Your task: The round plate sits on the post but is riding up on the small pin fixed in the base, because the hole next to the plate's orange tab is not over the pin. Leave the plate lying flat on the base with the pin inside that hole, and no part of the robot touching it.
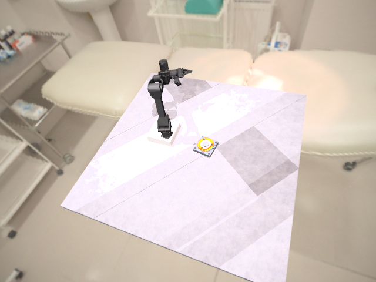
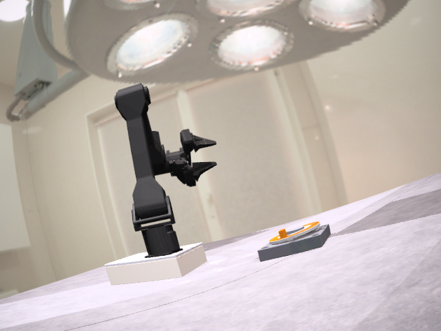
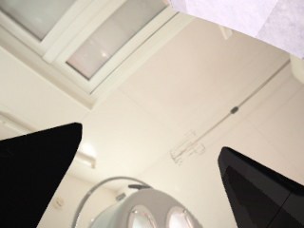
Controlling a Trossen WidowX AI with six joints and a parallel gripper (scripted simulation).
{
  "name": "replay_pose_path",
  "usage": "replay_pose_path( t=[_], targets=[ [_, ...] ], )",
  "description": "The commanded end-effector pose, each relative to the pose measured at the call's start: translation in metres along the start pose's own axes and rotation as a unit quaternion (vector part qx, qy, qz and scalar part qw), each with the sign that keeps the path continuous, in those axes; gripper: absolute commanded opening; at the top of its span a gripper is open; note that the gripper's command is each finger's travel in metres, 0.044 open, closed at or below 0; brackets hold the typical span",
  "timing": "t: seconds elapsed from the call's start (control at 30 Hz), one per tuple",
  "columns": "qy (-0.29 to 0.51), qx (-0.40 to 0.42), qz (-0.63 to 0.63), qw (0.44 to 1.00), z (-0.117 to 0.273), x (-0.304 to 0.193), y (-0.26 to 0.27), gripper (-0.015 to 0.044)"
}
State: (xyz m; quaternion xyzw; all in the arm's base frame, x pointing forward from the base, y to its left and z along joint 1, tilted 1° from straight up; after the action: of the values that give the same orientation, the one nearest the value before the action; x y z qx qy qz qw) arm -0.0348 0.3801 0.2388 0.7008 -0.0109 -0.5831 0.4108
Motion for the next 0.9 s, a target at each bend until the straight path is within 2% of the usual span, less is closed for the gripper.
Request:
replay_pose_path(
  t=[0.0, 0.1, 0.23, 0.3, 0.47, 0.57, 0.77, 0.87],
  targets=[
    [-0.001, 0.000, 0.008, 1.000, -0.003, 0.001, 0.000, 0.0374],
    [-0.022, 0.002, 0.120, 0.993, -0.038, 0.013, 0.009, 0.0295],
    [-0.069, -0.014, 0.304, 0.950, -0.093, 0.045, 0.030, 0.0190],
    [-0.078, -0.019, 0.332, 0.940, -0.101, 0.051, 0.034, 0.0137],
    [-0.146, -0.077, 0.516, 0.841, -0.154, 0.105, 0.072, 0.0006],
    [-0.167, -0.106, 0.566, 0.800, -0.167, 0.126, 0.087, 0.0000],
    [-0.218, -0.239, 0.693, 0.644, -0.190, 0.205, 0.145, 0.0000],
    [-0.223, -0.279, 0.713, 0.604, -0.190, 0.225, 0.159, 0.0000]
  ],
)
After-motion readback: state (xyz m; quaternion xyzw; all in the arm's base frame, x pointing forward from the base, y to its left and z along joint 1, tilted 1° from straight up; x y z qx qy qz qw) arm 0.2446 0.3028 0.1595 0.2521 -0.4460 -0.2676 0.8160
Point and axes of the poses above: the point midway between the two fingers, 35 mm back from their tips, its own z axis back along the fingers, its own y axis across the jaws, x = y × z, the point moved 1 cm from there along z, back along the fingers
